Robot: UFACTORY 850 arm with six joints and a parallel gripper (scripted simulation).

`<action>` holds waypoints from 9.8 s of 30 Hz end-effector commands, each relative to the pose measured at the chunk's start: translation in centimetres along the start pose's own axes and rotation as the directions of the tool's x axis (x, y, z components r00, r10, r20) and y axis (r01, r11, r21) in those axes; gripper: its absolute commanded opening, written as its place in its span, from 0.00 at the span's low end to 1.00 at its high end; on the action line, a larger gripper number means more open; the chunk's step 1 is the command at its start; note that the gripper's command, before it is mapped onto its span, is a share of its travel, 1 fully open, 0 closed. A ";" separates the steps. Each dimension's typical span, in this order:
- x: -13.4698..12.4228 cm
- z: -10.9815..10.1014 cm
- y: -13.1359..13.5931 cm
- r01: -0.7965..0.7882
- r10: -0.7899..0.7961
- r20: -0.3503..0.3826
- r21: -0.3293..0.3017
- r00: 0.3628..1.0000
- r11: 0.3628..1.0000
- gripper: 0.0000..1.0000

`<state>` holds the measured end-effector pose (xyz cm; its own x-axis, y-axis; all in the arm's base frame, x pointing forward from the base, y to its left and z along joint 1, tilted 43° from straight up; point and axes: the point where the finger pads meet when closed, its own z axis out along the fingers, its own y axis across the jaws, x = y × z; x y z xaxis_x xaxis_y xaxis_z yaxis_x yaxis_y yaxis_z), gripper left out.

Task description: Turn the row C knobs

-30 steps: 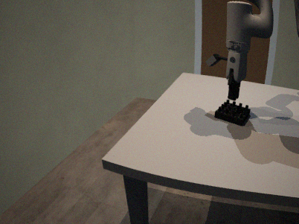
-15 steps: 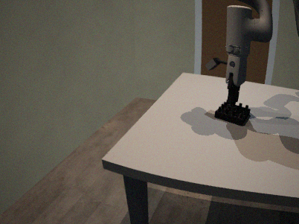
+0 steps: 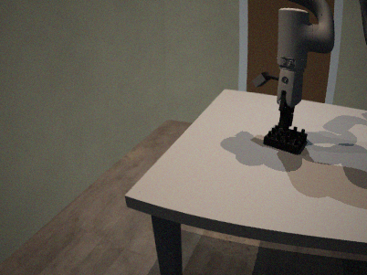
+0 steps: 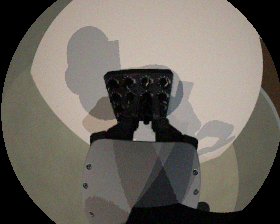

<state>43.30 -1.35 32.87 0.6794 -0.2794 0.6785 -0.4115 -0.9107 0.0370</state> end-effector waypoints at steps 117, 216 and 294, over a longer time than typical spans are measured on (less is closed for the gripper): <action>0.0 1.2 0.0 0.000 0.000 -0.001 0.001 1.000 1.000 0.08; 0.0 1.2 0.0 0.956 -0.956 -0.001 -0.001 0.293 0.293 0.08; 0.0 1.2 0.0 0.996 -0.996 0.000 -0.001 -0.087 -0.087 0.19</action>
<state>44.03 -1.71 31.99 0.3508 0.9315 -0.0960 0.7126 -0.1990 0.6728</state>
